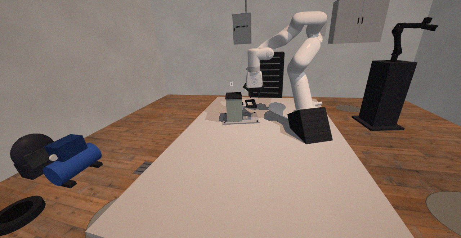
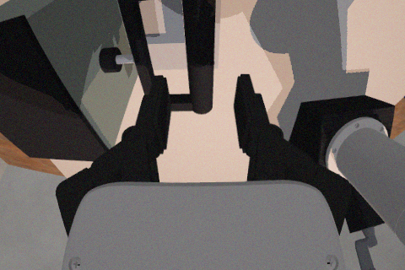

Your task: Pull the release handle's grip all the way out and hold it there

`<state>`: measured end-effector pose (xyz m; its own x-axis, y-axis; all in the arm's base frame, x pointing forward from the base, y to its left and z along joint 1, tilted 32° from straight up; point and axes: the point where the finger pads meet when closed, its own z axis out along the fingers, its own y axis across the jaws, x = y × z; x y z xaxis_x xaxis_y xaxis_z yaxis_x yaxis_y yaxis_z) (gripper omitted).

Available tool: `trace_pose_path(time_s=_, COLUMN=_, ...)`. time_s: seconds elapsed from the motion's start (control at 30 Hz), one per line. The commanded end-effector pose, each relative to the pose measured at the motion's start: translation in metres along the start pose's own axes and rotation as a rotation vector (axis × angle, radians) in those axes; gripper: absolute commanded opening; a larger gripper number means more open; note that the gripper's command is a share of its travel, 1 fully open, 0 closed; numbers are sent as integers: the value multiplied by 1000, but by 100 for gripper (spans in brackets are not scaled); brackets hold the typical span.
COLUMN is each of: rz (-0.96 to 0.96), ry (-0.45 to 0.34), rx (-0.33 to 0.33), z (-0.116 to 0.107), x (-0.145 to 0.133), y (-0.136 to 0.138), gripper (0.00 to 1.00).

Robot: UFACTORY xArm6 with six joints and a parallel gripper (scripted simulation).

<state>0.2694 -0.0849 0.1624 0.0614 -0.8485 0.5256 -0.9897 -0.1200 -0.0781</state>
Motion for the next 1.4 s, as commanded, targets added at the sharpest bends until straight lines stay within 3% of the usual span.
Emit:
trace_pose_path(time_s=0.0, rz=1, ry=0, rx=3, z=5, x=1, y=-1, gripper=51)
trace_pose_path(time_s=0.6, rz=1, ry=0, rx=3, z=21, x=1, y=-1, gripper=51)
trace_pose_path(time_s=1.37, rz=1, ry=0, rx=3, z=22, x=1, y=-1, gripper=51)
